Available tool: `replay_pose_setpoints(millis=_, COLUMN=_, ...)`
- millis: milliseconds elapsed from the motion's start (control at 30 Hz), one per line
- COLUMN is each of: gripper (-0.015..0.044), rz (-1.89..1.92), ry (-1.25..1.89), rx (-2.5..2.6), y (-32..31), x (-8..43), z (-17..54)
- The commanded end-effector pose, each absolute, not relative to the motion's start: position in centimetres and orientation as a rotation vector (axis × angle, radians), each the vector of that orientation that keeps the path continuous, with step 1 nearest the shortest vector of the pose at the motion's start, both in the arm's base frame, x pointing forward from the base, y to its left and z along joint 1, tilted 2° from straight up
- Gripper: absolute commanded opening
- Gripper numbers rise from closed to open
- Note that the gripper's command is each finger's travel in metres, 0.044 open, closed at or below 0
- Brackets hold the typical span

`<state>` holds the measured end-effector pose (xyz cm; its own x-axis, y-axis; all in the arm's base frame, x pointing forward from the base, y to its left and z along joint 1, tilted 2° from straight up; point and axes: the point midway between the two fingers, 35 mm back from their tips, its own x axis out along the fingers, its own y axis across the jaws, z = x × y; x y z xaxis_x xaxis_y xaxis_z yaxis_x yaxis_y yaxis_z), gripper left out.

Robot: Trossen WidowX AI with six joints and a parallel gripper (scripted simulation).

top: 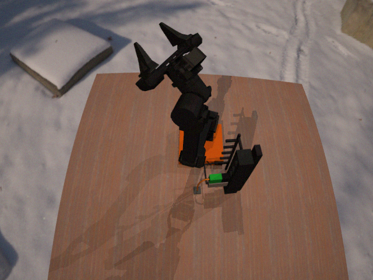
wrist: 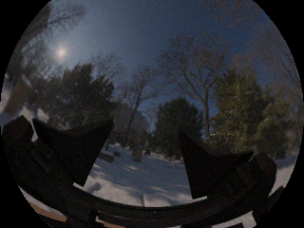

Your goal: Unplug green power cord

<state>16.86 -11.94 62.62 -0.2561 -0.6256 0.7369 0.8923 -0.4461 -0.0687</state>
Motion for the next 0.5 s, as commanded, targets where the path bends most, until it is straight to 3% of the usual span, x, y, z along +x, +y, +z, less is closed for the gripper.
replay_pose_setpoints(millis=0, gripper=0.0374, rz=-1.872, ry=-0.451, rx=-0.872, y=-12.0, x=16.8, z=62.6)
replay_pose_setpoints(millis=267, gripper=0.0164, rz=-2.053, ry=-0.524, rx=-0.857, y=-12.6, x=11.0, z=63.4)
replay_pose_setpoints(millis=467, gripper=0.016, rz=-2.239, ry=-0.582, rx=-0.874, y=-12.2, x=5.6, z=63.7)
